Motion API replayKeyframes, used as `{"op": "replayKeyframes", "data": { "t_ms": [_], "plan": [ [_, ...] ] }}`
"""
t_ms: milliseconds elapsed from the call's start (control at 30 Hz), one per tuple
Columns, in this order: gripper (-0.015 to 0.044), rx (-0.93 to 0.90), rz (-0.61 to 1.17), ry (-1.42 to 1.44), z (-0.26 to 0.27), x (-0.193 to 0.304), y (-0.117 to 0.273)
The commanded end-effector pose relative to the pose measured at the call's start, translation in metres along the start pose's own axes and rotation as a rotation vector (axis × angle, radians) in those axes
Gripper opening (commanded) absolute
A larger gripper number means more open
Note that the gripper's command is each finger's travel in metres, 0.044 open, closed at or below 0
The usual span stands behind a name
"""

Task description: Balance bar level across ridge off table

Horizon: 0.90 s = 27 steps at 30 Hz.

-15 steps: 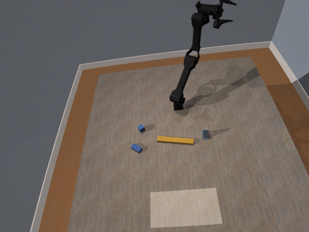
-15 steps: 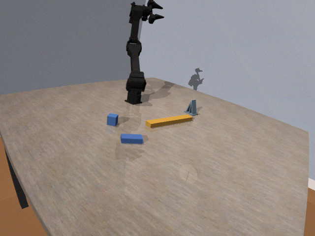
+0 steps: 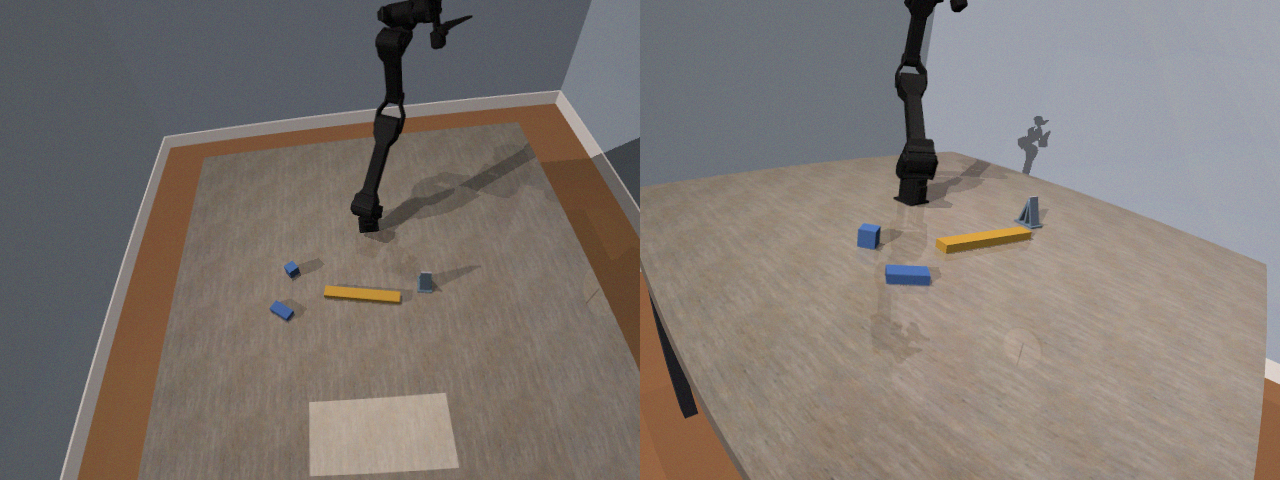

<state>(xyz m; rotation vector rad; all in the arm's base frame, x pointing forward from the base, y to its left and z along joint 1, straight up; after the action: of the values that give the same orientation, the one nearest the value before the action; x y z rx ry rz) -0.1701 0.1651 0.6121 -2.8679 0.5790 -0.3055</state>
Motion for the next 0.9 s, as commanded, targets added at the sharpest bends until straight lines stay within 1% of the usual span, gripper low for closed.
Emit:
{"op": "replayKeyframes", "data": {
  "t_ms": [0,233,467,600,867],
  "plan": [
    [0.0315,0.082,0.013,-0.100,-0.013,0.046,0.007],
    [0.0315,0.234,0.088,-0.287,-0.022,0.138,0.020],
    [0.0315,0.353,0.241,-0.475,-0.006,0.236,0.032],
    [0.0315,0.417,0.250,-0.493,-0.001,0.257,0.034],
    [0.0315,0.435,0.445,-0.638,0.037,0.330,0.040]
  ]
}}
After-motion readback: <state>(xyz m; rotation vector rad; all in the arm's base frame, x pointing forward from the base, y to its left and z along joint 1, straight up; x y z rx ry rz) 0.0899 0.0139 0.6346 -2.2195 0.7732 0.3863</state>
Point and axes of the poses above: the point midway between the two fingers, 35 mm back from their tips, its own y axis back along the fingers, its own z axis across the jaws, x = y × z, the point moved 9 cm from there along y, back along the fingers, and after that the axes turned 6 degrees about -y, right-handed, at the moved point
